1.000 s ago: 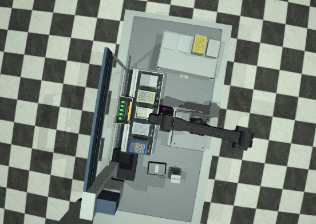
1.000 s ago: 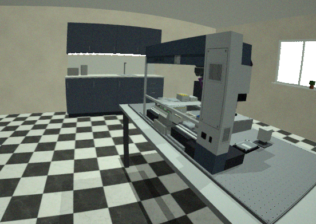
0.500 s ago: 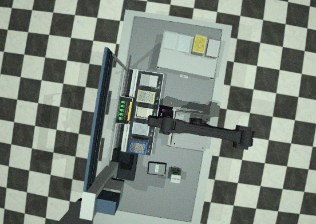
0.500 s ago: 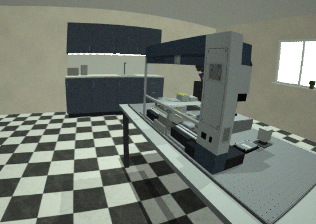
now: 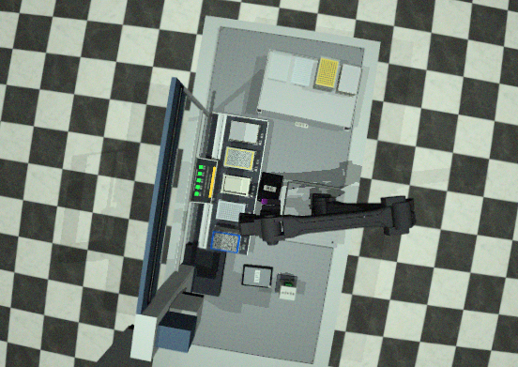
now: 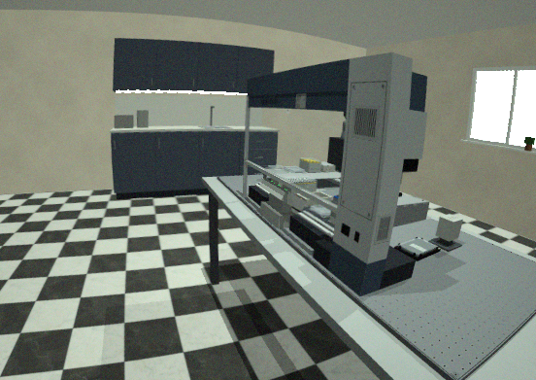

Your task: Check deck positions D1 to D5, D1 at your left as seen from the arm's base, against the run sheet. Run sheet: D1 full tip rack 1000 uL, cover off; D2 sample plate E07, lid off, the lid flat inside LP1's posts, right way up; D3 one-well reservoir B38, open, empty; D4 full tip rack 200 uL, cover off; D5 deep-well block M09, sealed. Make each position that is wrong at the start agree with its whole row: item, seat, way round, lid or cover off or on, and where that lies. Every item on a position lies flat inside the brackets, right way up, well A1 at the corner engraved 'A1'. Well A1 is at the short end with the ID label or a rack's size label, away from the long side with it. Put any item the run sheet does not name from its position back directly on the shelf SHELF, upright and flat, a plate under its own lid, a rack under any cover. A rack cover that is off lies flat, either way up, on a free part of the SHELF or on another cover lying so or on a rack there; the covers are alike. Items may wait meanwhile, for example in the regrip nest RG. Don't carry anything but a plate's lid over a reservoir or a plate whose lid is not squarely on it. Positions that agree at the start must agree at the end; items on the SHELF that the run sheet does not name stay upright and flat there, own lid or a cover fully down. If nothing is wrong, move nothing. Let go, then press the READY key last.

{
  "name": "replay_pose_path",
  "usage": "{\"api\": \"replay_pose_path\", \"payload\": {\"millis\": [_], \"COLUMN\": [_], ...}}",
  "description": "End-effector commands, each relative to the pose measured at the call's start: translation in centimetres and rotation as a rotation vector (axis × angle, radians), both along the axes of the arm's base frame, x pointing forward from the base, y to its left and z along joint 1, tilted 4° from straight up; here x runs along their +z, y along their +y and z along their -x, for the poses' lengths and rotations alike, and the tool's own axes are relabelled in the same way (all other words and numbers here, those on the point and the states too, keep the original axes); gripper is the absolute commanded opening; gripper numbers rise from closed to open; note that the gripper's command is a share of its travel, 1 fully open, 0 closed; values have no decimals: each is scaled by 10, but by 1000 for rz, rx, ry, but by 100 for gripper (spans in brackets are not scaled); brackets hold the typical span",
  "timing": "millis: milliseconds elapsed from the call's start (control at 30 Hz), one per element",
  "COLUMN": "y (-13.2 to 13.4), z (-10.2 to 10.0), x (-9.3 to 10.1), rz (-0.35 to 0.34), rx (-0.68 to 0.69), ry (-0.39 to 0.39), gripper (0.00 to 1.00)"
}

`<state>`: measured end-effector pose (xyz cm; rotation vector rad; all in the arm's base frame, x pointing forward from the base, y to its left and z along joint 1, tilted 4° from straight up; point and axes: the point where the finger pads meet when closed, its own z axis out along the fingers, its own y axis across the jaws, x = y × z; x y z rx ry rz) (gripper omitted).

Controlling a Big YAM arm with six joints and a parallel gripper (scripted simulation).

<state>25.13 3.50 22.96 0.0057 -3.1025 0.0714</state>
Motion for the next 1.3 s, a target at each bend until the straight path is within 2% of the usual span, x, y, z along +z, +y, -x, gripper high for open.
{"api": "replay_pose_path", "payload": {"millis": [0,33,400,467,633,700,800,1267], "y": [9,15,74,74,98,98,114,177], "z": [-19,-22,-26,-26,-27,-27,-28,-31], "x": [19,23,20,20,18,18,17,14], "rz": [-3,-7,-22,-22,-27,-27,-29,-39], "rx": [-41,-30,-30,-30,-30,-30,-90,-91], "ry": [-64,-77,-72,-72,-70,-70,-70,-63], "gripper": [100,100,100,100,100,100,100,100]}}
